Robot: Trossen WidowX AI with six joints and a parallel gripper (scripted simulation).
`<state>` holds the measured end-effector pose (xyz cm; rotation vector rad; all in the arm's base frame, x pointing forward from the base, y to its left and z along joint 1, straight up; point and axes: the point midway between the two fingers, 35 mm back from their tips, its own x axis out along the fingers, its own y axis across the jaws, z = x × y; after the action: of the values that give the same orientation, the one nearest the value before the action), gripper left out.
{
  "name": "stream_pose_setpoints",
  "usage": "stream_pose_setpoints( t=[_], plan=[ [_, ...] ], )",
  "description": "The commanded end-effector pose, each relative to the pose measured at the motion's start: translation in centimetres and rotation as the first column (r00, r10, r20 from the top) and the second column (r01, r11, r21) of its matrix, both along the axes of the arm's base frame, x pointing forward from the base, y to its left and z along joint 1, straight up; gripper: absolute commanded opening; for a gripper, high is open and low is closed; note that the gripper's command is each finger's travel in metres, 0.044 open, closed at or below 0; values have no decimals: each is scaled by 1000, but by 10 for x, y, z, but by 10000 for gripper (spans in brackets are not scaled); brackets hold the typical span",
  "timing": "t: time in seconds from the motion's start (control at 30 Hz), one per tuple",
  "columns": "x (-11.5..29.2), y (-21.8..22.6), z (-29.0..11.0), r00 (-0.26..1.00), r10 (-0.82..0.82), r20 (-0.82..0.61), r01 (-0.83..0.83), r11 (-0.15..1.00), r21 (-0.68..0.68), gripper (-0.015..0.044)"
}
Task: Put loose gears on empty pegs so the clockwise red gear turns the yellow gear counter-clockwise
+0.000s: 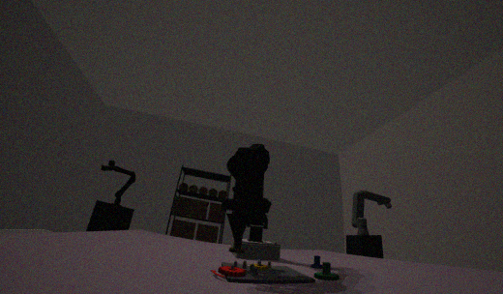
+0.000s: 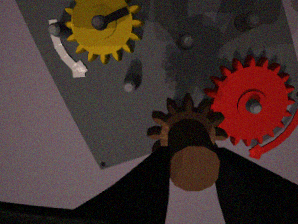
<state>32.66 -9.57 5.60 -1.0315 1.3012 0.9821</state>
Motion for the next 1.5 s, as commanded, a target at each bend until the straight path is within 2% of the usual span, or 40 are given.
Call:
stream_pose_setpoints(
  t=[0.0,0.3,0.83,1.1,1.47],
  plan=[
    [-1,0,-8,999,52,-7,-52,999,3,0],
    [0,0,-20,1000,-16,-7,16,1000,5,0],
    [-1,0,-36,919,-395,-7,395,919,17,0],
    [0,0,-37,950,-311,-7,311,950,14,0],
    [-1,1,-38,1000,-23,-7,23,1000,6,0]
  ],
)
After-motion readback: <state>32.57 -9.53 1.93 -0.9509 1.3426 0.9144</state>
